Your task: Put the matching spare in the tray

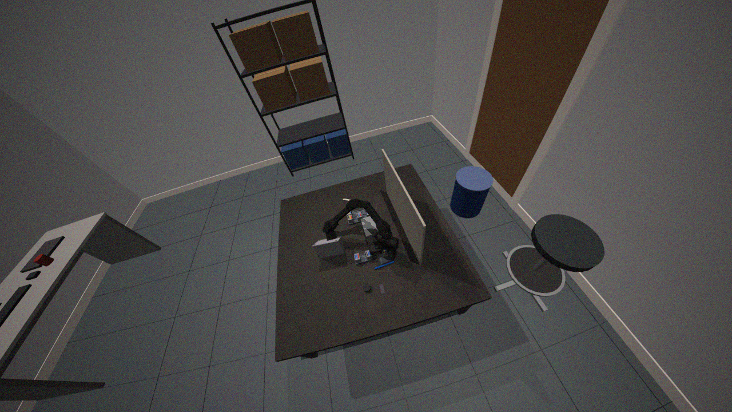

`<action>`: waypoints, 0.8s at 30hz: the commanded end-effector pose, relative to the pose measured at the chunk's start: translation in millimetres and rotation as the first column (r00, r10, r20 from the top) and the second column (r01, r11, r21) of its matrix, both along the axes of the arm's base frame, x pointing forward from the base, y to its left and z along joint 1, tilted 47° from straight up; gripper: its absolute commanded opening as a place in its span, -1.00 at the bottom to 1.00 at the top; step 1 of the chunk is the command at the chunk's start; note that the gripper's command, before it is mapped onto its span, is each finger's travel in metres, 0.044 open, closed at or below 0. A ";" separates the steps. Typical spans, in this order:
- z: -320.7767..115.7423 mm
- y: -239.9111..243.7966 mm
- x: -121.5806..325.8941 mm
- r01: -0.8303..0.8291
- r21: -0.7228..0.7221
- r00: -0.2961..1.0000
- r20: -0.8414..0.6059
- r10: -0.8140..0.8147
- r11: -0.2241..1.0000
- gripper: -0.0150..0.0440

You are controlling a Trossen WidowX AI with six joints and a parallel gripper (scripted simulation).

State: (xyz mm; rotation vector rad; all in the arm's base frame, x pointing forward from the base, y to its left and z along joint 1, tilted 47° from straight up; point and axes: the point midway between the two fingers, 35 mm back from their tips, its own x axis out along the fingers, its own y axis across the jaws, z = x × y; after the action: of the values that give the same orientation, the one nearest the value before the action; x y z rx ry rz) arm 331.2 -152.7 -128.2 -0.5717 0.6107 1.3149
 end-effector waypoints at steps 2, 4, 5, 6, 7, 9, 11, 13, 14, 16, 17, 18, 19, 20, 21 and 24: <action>0.2 -0.3 0.3 0.000 -0.001 1.000 0.001 0.001 1.000 0.22; 0.2 -0.3 0.3 0.000 -0.001 1.000 0.001 0.001 1.000 0.40; 0.2 -0.3 0.3 0.000 -0.001 1.000 0.001 0.001 1.000 0.49; 0.2 -0.3 0.3 0.000 -0.001 1.000 0.001 0.001 1.000 0.58; 0.2 -0.3 0.3 0.000 -0.001 1.000 0.001 0.001 1.000 0.67; 0.2 -0.3 0.3 0.000 -0.001 1.000 0.001 0.001 1.000 0.84; 0.2 -0.3 0.3 0.000 -0.001 1.000 0.001 0.001 1.000 1.00; 6.2 -7.7 0.0 0.000 -0.001 1.000 0.000 0.000 1.000 1.00; 13.9 -17.0 -0.7 0.001 -0.002 1.000 -0.001 -0.001 1.000 1.00; 35.1 -40.1 -4.5 0.003 -0.002 1.000 -0.004 -0.003 1.000 1.00; 46.4 -51.2 -7.5 0.003 -0.002 1.000 -0.005 -0.003 1.000 1.00; 57.9 -61.8 -11.1 0.004 0.000 1.000 -0.006 -0.004 1.000 1.00; 67.1 -69.7 -14.4 0.004 0.001 1.000 -0.006 -0.004 1.000 1.00; 72.8 -74.4 -16.6 0.004 0.002 1.000 -0.007 -0.004 1.000 1.00; 74.7 -75.9 -17.3 0.004 0.002 1.000 -0.007 -0.004 1.000 1.00; 74.7 -75.9 -17.3 0.004 0.002 1.000 -0.007 -0.004 1.000 1.00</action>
State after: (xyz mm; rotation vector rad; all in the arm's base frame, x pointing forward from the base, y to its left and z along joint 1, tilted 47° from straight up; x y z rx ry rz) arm 316.2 -224.6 -63.3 -0.5613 0.6191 1.2967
